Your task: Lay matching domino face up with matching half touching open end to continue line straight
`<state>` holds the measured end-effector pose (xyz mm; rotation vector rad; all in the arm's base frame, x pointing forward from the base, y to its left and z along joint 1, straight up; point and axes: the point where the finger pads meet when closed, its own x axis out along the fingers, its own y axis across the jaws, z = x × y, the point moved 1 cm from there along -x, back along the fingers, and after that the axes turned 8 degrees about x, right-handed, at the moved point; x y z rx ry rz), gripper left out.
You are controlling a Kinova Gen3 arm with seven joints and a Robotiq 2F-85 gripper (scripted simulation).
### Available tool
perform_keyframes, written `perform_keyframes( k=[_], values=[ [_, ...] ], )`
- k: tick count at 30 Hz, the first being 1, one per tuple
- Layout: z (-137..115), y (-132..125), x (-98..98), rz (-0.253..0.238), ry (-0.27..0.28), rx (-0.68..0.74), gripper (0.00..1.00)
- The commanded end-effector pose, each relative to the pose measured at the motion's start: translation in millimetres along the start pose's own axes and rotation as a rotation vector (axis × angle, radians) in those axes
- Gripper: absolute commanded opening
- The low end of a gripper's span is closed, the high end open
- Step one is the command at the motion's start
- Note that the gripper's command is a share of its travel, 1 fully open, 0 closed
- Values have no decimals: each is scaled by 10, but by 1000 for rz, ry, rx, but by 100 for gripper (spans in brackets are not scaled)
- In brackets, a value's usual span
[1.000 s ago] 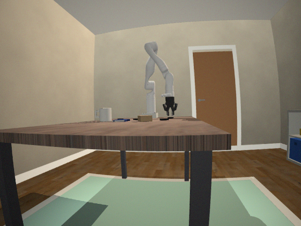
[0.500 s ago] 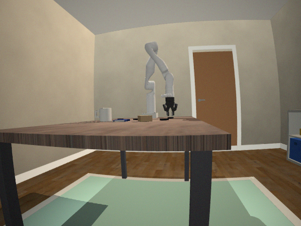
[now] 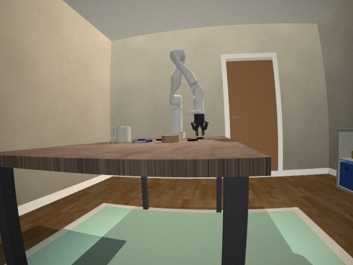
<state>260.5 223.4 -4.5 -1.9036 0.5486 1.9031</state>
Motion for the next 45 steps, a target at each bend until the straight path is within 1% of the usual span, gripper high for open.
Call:
perform_keyframes(
  k=[1,23,38,45],
  values=[
    [-1,-4,-4,-1,1,0,48],
    [-1,-4,6,-1,1,0,48],
    [-2,-4,142,-1,1,0,48],
    [-2,-4,166,-1,1,0,48]
  ],
)
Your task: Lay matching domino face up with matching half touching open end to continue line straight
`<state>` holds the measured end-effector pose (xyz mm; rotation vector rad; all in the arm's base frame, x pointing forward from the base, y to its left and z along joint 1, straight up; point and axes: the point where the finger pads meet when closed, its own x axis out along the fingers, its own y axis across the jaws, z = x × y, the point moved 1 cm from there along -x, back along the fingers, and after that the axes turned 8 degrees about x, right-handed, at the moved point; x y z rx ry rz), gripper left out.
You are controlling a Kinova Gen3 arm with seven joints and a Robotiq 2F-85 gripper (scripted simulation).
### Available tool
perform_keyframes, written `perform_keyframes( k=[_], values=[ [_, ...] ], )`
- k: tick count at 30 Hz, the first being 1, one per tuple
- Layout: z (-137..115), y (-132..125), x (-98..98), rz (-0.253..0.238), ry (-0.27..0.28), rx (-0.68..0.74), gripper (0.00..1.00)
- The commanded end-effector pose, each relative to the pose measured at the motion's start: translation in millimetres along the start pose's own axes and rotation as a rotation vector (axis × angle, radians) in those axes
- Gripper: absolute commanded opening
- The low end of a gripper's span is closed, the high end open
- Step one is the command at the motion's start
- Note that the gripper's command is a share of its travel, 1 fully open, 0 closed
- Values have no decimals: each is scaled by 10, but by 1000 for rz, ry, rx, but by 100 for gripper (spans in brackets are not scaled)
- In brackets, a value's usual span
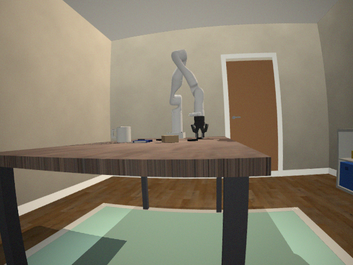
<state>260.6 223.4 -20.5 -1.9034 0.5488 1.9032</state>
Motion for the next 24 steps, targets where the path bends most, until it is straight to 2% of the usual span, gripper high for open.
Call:
perform_keyframes(
  k=[1,18,19,24],
  values=[
    [-1,-4,8,-1,1,0,48],
    [-1,-4,9,-1,1,0,48],
    [-1,-4,9,-1,1,0,31],
    [-1,-4,9,-1,1,0,31]
  ],
)
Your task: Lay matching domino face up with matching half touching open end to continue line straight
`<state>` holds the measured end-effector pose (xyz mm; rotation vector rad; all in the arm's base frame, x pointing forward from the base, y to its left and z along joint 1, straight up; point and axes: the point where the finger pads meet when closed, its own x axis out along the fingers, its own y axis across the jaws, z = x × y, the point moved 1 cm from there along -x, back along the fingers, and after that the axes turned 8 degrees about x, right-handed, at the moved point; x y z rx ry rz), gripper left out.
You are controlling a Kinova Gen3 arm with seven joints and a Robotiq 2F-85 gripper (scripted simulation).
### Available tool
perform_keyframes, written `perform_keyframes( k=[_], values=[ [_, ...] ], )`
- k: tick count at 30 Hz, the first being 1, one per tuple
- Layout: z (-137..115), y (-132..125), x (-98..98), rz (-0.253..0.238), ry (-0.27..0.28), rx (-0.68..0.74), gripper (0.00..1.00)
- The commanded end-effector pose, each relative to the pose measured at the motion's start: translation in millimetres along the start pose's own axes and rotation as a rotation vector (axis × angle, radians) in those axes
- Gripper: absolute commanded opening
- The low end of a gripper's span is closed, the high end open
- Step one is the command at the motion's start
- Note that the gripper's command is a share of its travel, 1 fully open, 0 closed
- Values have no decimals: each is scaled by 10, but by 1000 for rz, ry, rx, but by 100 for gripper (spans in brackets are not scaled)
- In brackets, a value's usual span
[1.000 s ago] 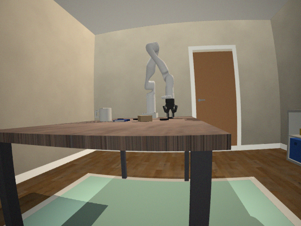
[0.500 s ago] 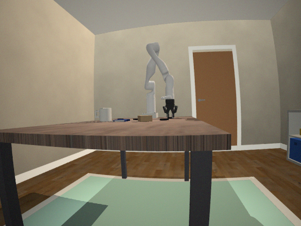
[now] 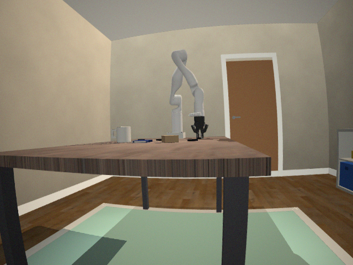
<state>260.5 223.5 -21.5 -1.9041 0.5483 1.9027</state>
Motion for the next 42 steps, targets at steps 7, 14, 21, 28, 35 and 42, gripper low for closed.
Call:
perform_keyframes(
  k=[7,14,21,28,35,42],
  values=[
    [-1,-4,-1,-1,0,0,31],
    [-1,-4,-1,-1,0,0,31],
    [-1,-4,-1,-1,0,0,31],
    [-1,-4,-4,-1,0,0,31],
    [-2,-4,-63,-1,0,0,31],
    [-2,-4,-180,-1,0,0,31]
  ],
)
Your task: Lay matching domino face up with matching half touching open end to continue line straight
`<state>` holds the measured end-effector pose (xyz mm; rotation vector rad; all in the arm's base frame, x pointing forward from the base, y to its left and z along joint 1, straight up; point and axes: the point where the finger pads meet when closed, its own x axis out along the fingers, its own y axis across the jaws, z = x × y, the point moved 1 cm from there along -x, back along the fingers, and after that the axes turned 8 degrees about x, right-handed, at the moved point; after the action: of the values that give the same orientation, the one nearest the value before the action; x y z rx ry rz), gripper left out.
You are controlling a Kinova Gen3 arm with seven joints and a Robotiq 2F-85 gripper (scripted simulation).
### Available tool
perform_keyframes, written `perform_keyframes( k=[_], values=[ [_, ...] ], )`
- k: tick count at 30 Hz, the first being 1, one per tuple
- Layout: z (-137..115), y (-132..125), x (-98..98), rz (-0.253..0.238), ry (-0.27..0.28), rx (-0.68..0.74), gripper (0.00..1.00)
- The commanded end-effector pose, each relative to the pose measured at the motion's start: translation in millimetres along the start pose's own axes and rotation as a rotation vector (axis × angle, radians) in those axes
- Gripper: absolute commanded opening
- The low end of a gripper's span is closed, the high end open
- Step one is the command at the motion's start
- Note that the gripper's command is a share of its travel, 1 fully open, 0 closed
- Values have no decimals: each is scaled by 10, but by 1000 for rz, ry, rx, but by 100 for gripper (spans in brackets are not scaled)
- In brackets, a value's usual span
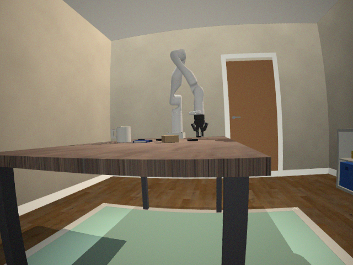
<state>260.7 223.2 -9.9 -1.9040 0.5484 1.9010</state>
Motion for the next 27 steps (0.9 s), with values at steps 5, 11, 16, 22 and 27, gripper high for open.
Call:
perform_keyframes(
  k=[5,11,16,22,27],
  values=[
    [2,-5,-243,0,0,-1,31],
    [2,-5,-520,0,0,-1,31],
    [2,-5,-667,0,0,-1,31],
    [1,-5,-929,0,0,-1,31],
    [1,-5,-1076,0,0,-1,31]
  ],
)
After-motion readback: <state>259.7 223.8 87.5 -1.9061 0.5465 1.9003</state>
